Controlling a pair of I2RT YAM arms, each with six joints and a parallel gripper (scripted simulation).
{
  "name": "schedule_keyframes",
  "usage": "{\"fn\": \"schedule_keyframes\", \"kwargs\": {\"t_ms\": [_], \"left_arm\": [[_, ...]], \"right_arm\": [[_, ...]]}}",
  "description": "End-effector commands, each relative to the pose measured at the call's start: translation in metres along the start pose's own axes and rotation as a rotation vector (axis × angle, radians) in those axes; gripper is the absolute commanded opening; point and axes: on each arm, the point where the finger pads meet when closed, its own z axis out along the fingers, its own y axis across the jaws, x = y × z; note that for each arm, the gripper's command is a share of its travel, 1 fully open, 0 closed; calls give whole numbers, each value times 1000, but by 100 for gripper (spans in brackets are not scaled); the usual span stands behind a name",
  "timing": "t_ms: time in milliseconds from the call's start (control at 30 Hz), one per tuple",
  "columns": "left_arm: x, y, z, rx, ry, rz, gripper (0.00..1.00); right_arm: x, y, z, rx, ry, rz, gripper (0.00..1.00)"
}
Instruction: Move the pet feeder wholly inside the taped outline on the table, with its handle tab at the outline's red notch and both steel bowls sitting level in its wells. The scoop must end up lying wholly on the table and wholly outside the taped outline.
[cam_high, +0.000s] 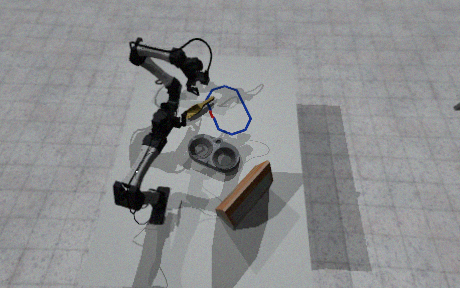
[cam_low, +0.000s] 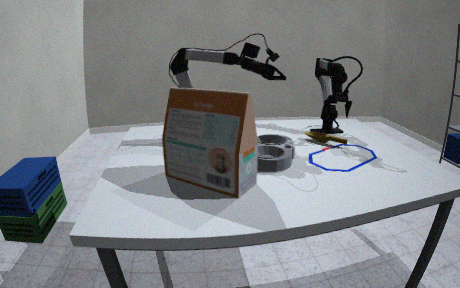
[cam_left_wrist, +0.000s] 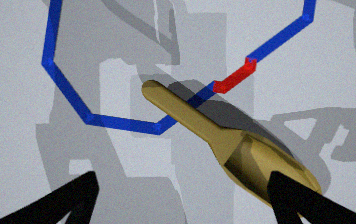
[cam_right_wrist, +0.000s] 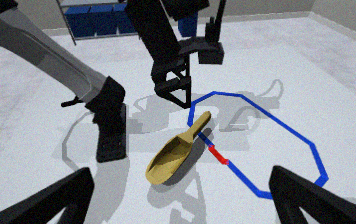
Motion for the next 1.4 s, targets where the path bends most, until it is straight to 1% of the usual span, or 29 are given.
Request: {"fn": "schedule_keyframes", "kwargs": {"t_ms": [0, 533, 633, 667, 700, 767, 800, 1033, 1100, 1267, 1367], "left_arm": [[-2, 0, 4, -12, -24, -16, 100], [0, -2, 4, -5, -22, 0, 100], [-1, 1, 6, -23, -20, -62, 66], [-6, 1, 4, -30, -28, -96, 55], [-6, 2, 5, -38, -22, -142, 47], [-7, 3, 12, -57, 7, -262, 47], [-12, 2, 13, -64, 15, -329, 47], [-8, -1, 42, -128, 196, -651, 47], [-8, -1, 42, -128, 196, -651, 47], [-10, -2, 62, -171, 308, -853, 47], [-15, -1, 72, -185, 333, -922, 47]], "right_arm": [[0, -5, -1, 36, 9, 12, 100], [-2, -7, -1, 40, 0, 14, 100], [-2, -7, -1, 40, 0, 14, 100], [-2, -7, -1, 40, 0, 14, 100], [-2, -7, -1, 40, 0, 14, 100], [-2, -7, -1, 40, 0, 14, 100], [-2, -7, -1, 40, 0, 14, 100], [-2, -7, -1, 40, 0, 14, 100], [-2, -7, -1, 40, 0, 14, 100], [-2, -7, -1, 40, 0, 14, 100], [-2, -7, -1, 40, 0, 14, 100]]}}
